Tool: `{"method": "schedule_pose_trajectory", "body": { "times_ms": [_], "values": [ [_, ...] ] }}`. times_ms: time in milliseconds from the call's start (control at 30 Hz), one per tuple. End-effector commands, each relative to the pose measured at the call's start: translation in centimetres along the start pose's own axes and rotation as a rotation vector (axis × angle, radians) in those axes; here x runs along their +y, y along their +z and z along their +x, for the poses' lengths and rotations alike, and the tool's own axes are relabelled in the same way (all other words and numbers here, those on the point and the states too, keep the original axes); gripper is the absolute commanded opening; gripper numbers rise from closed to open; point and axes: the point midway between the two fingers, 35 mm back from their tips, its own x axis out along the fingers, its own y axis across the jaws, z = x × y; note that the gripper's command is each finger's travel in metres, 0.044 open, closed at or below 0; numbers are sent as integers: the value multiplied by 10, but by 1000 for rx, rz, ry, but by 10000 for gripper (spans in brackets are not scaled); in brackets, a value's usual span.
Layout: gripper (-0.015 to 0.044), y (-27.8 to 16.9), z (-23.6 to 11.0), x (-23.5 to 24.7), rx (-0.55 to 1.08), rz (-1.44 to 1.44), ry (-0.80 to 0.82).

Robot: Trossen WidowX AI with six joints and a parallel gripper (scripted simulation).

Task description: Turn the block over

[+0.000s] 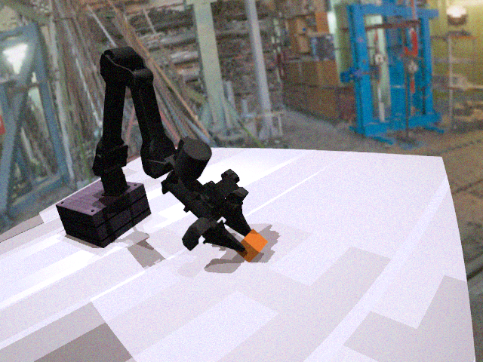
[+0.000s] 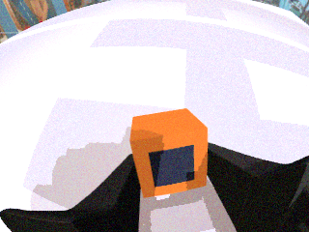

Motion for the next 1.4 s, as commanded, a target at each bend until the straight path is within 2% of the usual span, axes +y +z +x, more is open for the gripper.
{"method": "schedule_pose_trajectory", "body": {
  "times_ms": [0, 367, 967, 1367],
  "values": [
    [0, -10, -1, 1, -33, 4, 7],
    [0, -14, -12, 3, -180, 2, 8],
    [0, -13, -15, 3, -212, 2, 8],
    [315, -13, -15, 3, -212, 2, 8]
  ]
}}
